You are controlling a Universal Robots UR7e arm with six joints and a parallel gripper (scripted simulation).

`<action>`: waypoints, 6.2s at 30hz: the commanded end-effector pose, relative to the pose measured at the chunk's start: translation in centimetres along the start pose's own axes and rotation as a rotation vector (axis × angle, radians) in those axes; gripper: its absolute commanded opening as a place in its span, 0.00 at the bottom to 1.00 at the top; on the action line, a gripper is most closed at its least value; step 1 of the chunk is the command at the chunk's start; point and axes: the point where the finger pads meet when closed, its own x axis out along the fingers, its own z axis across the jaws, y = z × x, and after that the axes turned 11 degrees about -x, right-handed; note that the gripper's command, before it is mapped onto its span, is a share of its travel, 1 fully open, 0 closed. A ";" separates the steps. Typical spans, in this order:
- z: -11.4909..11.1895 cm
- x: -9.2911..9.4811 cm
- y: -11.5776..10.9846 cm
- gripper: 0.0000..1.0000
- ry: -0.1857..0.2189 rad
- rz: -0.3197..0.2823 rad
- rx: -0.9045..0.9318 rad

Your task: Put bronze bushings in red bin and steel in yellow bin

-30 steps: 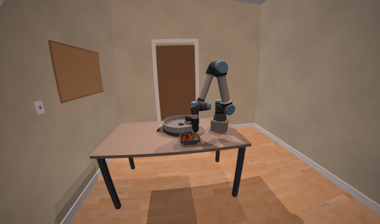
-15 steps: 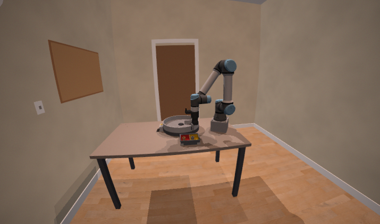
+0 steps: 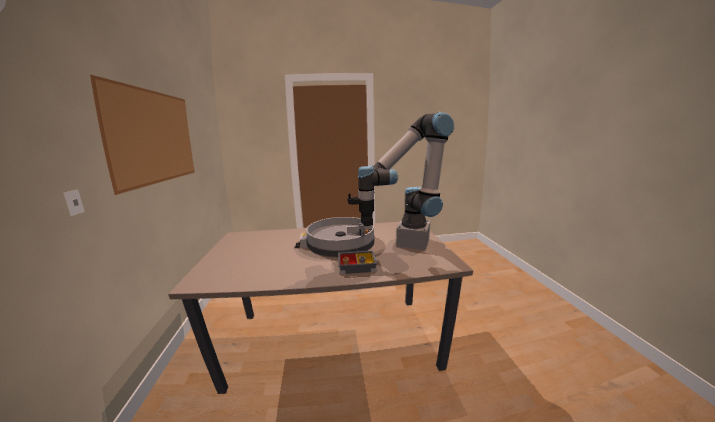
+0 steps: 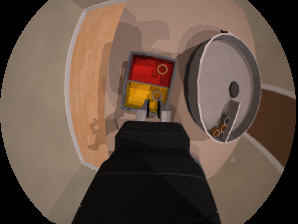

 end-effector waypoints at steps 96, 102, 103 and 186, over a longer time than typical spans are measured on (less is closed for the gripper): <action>15.3 1.8 -6.9 0.40 0.000 0.000 0.000; 17.5 2.0 -7.9 0.40 0.000 0.000 0.000; 18.5 2.1 -8.3 0.40 0.000 0.000 0.000; 25.8 9.2 -11.6 0.40 -0.001 -0.001 0.000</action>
